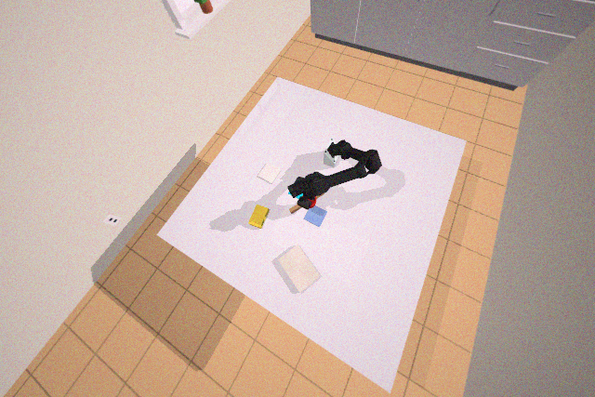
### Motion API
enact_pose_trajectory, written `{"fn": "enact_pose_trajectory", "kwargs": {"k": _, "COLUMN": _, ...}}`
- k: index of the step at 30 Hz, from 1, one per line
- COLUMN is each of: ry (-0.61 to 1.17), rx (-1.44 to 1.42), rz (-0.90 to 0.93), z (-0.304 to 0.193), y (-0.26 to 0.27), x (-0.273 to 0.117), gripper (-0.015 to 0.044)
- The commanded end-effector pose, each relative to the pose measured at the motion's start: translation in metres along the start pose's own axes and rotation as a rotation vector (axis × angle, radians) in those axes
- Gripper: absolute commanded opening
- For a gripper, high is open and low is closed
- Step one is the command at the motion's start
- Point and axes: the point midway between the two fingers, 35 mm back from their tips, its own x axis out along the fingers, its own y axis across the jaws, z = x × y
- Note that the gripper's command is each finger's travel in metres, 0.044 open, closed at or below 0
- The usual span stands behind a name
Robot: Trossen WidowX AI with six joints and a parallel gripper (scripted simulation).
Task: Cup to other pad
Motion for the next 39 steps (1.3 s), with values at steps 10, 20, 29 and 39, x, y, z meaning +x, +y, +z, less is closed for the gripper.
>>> {"fn": "enact_pose_trajectory", "kwargs": {"k": 10, "ry": -0.002, "rx": 0.0, "rz": -0.007, "z": 0.035, "y": -0.021, "x": -0.001, "gripper": 0.0}}
{"fn": "enact_pose_trajectory", "kwargs": {"k": 20, "ry": -0.003, "rx": 0.0, "rz": -0.007, "z": 0.061, "y": -0.036, "x": -0.002, "gripper": 0.0}}
{"fn": "enact_pose_trajectory", "kwargs": {"k": 29, "ry": -0.005, "rx": 0.0, "rz": -0.007, "z": 0.084, "y": -0.05, "x": -0.001, "gripper": 0.0}}
{"fn": "enact_pose_trajectory", "kwargs": {"k": 39, "ry": -0.005, "rx": 0.0, "rz": -0.007, "z": 0.099, "y": -0.061, "x": 0.001, "gripper": 0.0}}
